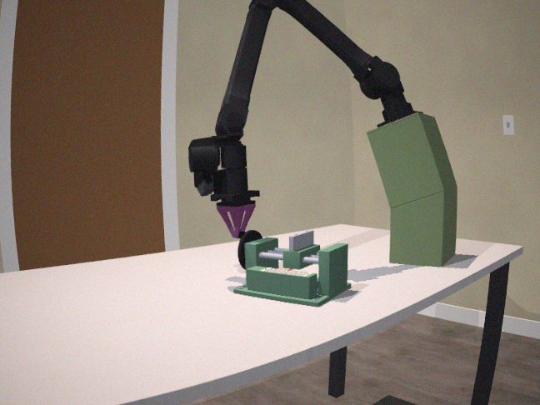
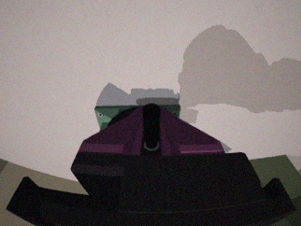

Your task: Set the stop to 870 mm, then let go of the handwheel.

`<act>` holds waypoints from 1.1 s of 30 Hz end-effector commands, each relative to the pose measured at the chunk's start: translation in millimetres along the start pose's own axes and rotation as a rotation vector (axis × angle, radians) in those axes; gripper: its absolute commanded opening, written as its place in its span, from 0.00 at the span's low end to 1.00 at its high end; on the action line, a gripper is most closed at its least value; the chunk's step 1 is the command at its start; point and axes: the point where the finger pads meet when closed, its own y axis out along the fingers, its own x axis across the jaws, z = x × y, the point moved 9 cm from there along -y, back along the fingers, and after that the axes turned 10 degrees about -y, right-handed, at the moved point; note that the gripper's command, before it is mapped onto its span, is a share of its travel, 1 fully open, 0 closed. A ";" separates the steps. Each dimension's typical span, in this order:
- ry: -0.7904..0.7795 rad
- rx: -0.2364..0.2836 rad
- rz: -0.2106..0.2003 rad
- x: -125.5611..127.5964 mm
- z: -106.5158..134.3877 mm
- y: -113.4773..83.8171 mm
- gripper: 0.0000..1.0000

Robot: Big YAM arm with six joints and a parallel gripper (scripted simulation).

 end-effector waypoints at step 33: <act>-0.008 -0.024 -0.045 50.7 -6.5 -5.4 0.06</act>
